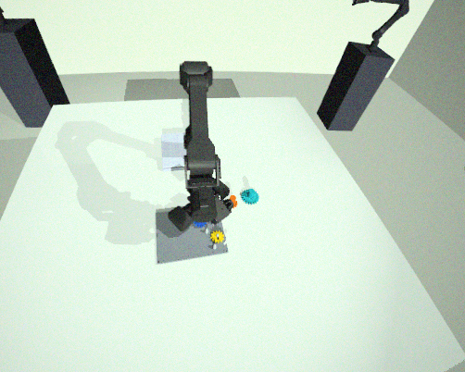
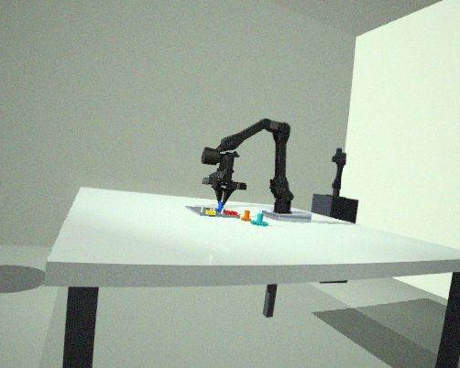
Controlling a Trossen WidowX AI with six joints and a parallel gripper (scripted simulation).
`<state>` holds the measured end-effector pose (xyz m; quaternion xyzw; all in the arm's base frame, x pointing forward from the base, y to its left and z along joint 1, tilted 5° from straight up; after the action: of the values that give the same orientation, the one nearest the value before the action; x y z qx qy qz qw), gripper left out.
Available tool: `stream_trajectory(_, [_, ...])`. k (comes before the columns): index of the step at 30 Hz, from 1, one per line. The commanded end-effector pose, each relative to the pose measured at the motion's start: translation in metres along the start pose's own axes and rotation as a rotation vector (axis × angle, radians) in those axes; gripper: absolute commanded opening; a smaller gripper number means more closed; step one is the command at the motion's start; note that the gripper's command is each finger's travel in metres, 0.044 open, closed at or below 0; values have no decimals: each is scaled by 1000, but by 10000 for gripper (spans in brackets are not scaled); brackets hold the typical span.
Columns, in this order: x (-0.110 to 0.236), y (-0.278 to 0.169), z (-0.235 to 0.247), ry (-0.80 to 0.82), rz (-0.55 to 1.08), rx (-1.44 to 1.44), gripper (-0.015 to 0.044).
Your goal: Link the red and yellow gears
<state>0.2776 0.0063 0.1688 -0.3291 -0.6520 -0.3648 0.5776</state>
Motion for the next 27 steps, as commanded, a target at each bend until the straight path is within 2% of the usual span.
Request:
stream_trajectory(1, [-1,1,0,2,0,-33,0])
stream_trajectory(21, [-5,0,0,2,0,-482,0])
stream_trajectory(26, [-4,0,0,2,0,-428,131])
stream_trajectory(27, [-3,0,0,2,0,-408,140])
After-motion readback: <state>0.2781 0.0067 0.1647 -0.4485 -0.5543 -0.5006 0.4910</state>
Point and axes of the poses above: the point midway between the two fingers, 35 mm back from their tips, its own x axis back along the fingers, its own z axis across the jaws, y = z × x, the point moved 9 cm from there along x, back along the fingers, and after that the axes turned 8 degrees about -x, right-handed, at the moved point
